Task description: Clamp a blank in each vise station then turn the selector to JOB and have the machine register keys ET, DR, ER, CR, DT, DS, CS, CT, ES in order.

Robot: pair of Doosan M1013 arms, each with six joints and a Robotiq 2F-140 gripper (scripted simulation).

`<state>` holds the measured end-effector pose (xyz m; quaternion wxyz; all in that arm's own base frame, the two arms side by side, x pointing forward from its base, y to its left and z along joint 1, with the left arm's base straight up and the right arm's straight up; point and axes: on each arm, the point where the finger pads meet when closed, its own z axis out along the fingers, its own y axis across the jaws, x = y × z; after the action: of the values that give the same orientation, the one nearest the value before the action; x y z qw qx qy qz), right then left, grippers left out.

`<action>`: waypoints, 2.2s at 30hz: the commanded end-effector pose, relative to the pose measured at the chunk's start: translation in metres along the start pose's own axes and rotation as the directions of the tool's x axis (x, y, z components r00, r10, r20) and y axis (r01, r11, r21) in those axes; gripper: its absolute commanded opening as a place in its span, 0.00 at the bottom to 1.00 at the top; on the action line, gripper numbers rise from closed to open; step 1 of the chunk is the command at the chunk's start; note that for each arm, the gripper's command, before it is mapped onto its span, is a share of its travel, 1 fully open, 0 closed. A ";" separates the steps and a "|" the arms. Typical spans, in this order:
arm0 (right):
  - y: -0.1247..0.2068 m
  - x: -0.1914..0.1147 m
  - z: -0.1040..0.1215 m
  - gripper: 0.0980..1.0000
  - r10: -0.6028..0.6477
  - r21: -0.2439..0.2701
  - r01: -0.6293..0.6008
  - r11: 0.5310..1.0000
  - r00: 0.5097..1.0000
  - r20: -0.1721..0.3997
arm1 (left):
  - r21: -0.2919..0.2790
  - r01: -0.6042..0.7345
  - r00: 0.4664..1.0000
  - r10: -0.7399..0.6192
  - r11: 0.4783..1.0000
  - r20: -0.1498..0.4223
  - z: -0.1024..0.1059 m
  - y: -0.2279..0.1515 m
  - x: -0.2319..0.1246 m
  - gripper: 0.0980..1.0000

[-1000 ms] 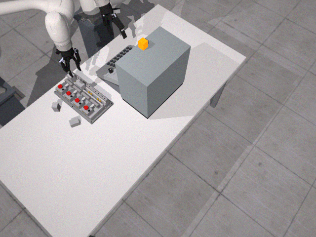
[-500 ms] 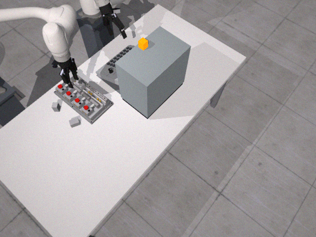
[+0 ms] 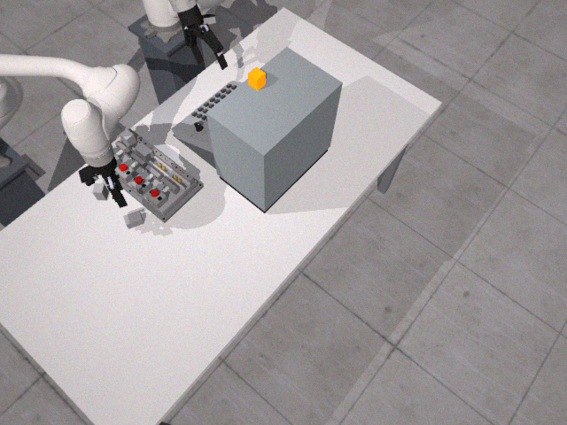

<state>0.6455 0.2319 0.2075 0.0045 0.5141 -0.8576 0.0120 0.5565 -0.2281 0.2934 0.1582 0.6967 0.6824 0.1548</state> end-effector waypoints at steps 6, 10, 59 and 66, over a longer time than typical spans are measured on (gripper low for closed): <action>-0.004 -0.003 0.090 0.40 -0.036 -0.014 0.036 0.999 0.999 0.022 | -0.001 0.000 1.000 0.000 1.000 0.000 0.000 0.000 0.000 1.00; -0.004 -0.003 0.090 0.40 -0.036 -0.014 0.036 0.999 0.999 0.022 | -0.001 0.000 1.000 0.000 1.000 0.000 0.000 0.000 0.000 1.00; -0.003 -0.004 0.150 0.00 -0.035 -0.014 0.036 0.999 0.999 0.022 | -0.001 0.000 1.000 0.000 1.000 0.000 0.000 0.000 0.000 1.00; -0.003 -0.004 0.148 0.00 -0.035 -0.014 0.036 0.999 0.999 0.022 | -0.001 0.000 1.000 0.000 1.000 0.000 0.000 0.000 0.000 1.00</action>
<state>0.6505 0.2302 0.0587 0.0001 0.5295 -0.8483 0.0001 0.5565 -0.2281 0.2934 0.1582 0.6967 0.6824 0.1548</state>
